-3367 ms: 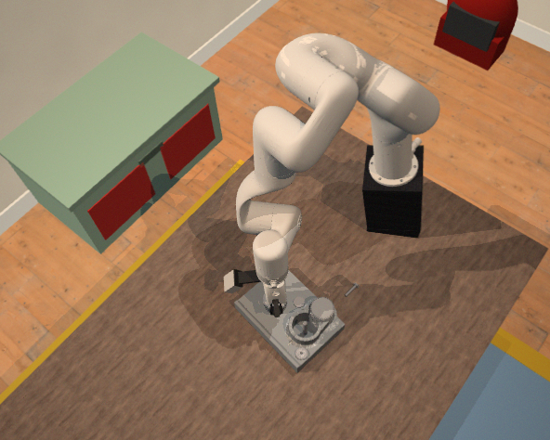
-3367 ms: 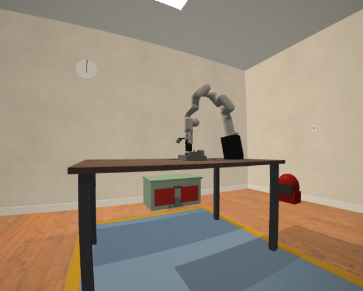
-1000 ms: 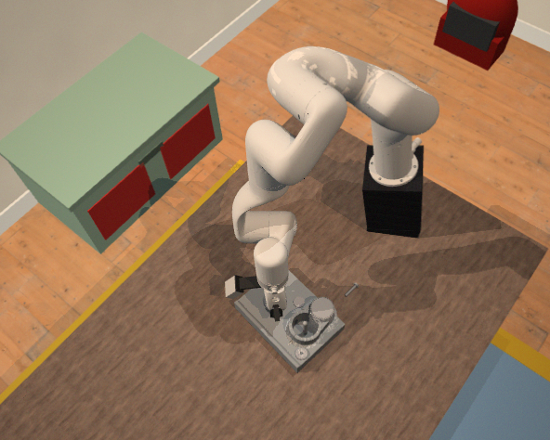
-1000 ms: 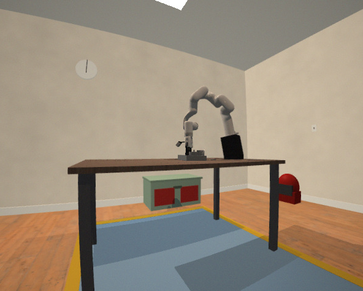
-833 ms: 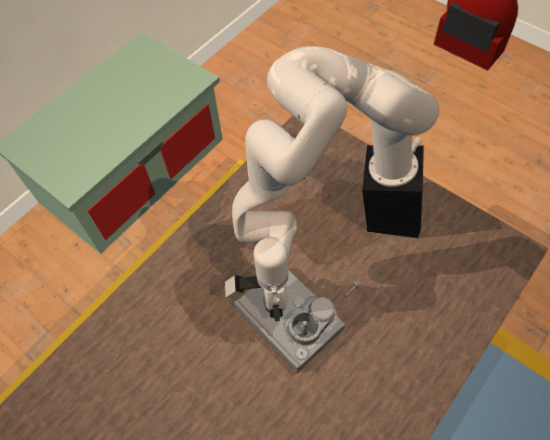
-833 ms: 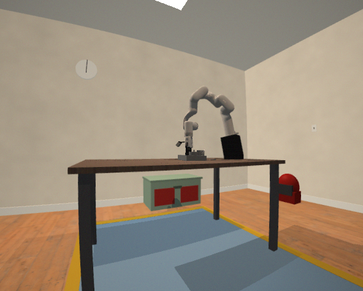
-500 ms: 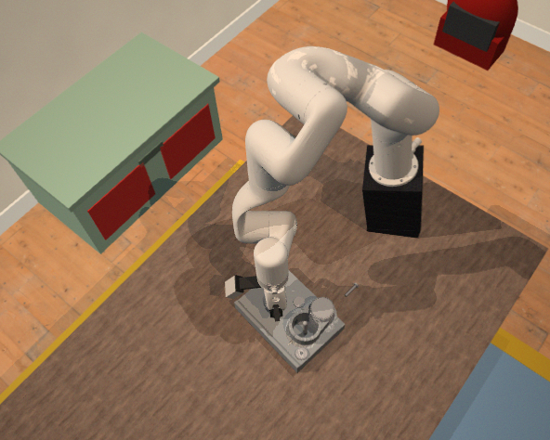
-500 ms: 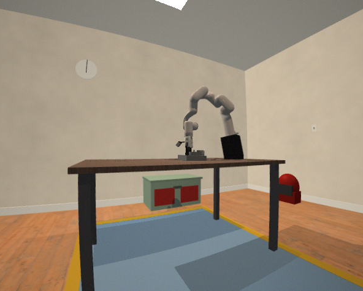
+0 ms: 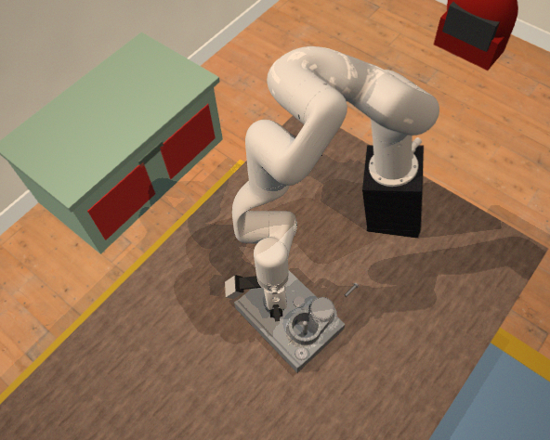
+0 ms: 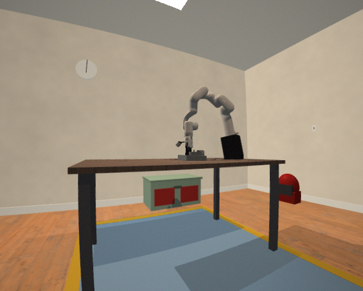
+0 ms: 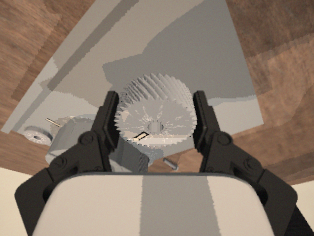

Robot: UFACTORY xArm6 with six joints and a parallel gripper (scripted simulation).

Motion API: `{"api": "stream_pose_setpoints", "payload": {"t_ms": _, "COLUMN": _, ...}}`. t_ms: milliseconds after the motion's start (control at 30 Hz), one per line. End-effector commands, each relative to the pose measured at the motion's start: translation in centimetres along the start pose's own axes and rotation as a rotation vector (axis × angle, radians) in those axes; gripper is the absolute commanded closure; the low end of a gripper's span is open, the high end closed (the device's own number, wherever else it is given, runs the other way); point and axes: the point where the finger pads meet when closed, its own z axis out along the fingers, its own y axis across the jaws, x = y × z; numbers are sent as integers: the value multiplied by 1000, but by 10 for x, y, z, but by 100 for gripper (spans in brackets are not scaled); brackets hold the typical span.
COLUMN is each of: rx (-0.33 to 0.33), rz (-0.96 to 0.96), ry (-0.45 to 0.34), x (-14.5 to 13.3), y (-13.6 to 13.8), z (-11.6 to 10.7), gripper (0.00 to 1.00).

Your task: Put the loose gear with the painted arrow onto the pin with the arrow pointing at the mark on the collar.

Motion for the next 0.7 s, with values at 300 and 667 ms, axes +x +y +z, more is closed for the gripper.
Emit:
{"api": "stream_pose_setpoints", "payload": {"t_ms": 300, "rx": 0, "rz": 0, "ry": 1, "x": 1, "y": 0, "z": -1, "gripper": 100}}
{"api": "stream_pose_setpoints", "payload": {"t_ms": 667, "rx": 0, "rz": 0, "ry": 1, "x": 1, "y": 0, "z": -6, "gripper": 100}}
